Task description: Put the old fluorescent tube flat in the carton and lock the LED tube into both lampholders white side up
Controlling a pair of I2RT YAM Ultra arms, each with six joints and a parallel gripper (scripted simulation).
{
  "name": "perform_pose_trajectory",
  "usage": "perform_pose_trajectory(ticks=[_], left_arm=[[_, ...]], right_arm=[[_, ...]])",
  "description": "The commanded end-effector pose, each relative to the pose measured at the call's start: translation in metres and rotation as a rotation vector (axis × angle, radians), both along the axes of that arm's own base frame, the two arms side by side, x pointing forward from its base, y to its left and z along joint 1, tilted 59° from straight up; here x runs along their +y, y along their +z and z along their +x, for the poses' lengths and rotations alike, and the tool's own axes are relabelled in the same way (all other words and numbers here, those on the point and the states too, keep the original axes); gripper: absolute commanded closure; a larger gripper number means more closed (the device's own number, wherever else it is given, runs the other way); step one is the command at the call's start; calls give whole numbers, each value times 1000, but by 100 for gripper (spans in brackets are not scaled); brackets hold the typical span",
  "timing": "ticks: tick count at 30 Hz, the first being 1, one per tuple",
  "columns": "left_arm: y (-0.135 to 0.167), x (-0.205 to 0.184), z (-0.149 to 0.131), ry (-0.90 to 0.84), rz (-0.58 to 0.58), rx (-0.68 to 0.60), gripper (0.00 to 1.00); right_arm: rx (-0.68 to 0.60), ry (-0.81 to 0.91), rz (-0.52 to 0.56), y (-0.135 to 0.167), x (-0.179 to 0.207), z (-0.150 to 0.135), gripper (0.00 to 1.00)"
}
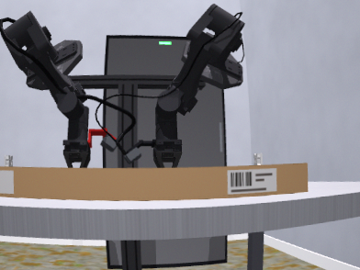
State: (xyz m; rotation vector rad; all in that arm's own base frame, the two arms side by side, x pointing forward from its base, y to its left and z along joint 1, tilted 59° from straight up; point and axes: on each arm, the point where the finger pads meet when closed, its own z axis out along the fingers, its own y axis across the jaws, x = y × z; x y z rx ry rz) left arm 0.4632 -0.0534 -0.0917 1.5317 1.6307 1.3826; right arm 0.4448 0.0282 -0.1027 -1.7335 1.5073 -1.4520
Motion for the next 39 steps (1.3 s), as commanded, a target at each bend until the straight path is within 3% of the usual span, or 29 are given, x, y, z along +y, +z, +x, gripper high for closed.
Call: perform_pose_trajectory(ticks=[1, 18, 19, 36, 37, 39], left_arm=[[-8, -11, -1, -44, 11, 27, 89], [-9, -10, 6, -42, 9, 21, 89], [-9, -10, 6, -43, 9, 21, 51], [-9, -10, 6, -41, 5, 19, 51], [9, -5, -5, -4, -10, -20, 51], [10, -7, -10, -2, -10, -21, 51]], right_arm=[[36, 11, -10, -14, -2, 0, 89], [45, 37, -14, -20, 7, 1, 89], [33, 38, -11, -14, 8, 4, 89], [34, 38, -11, -15, 8, 3, 89], [34, 38, -11, -15, 8, 3, 89], [34, 38, -11, -15, 8, 3, 89]])
